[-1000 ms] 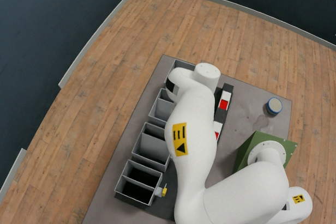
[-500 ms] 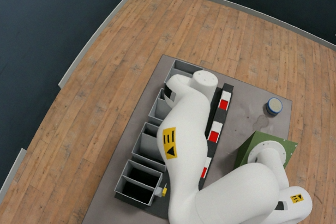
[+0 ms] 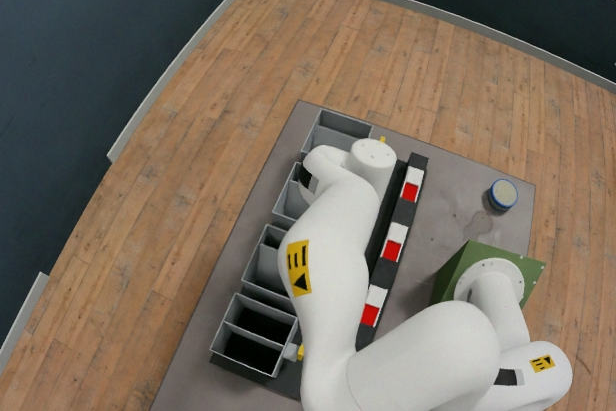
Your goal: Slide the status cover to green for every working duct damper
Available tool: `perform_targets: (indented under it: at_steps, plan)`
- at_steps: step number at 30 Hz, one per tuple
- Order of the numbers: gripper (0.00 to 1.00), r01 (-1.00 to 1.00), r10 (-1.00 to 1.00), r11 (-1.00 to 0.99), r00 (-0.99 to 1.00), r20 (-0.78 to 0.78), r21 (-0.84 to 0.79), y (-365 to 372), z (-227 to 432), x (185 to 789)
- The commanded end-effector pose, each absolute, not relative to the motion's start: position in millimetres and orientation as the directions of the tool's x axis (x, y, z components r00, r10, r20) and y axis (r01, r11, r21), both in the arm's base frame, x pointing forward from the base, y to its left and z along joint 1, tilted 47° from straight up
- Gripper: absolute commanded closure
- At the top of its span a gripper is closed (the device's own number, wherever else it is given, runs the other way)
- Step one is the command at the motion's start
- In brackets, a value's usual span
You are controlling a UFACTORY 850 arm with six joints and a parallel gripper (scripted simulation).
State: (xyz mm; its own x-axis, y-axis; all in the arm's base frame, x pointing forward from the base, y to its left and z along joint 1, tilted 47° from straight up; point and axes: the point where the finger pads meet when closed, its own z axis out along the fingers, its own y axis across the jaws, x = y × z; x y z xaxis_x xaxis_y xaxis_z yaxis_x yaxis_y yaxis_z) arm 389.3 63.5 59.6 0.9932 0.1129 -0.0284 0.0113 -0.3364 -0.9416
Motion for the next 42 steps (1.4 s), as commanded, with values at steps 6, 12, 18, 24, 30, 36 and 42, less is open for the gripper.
perform_targets:
  at_steps: [6, 12, 18, 24, 30, 36, 42]
  plan:
    - [0.61, 0.013, 0.112, -0.337, 0.993, -0.027, -0.942, 66.9, 58.5, 389.5]
    - [0.61, 0.013, 0.112, -0.337, 0.993, -0.027, -0.942, 66.9, 58.5, 389.5]
    - [0.61, 0.013, 0.112, -0.337, 0.993, -0.027, -0.942, 66.9, 58.5, 389.5]
    - [0.81, 0.013, 0.112, -0.337, 0.993, -0.027, -0.942, 66.9, 58.5, 389.5]
    - [0.81, 0.013, 0.112, -0.337, 0.993, -0.027, -0.942, 66.9, 58.5, 389.5]
    - [0.81, 0.013, 0.112, -0.337, 0.993, -0.027, -0.942, 66.9, 58.5, 389.5]
    - [0.81, 0.013, 0.112, -0.337, 0.993, -0.027, -0.942, 66.9, 58.5, 389.5]
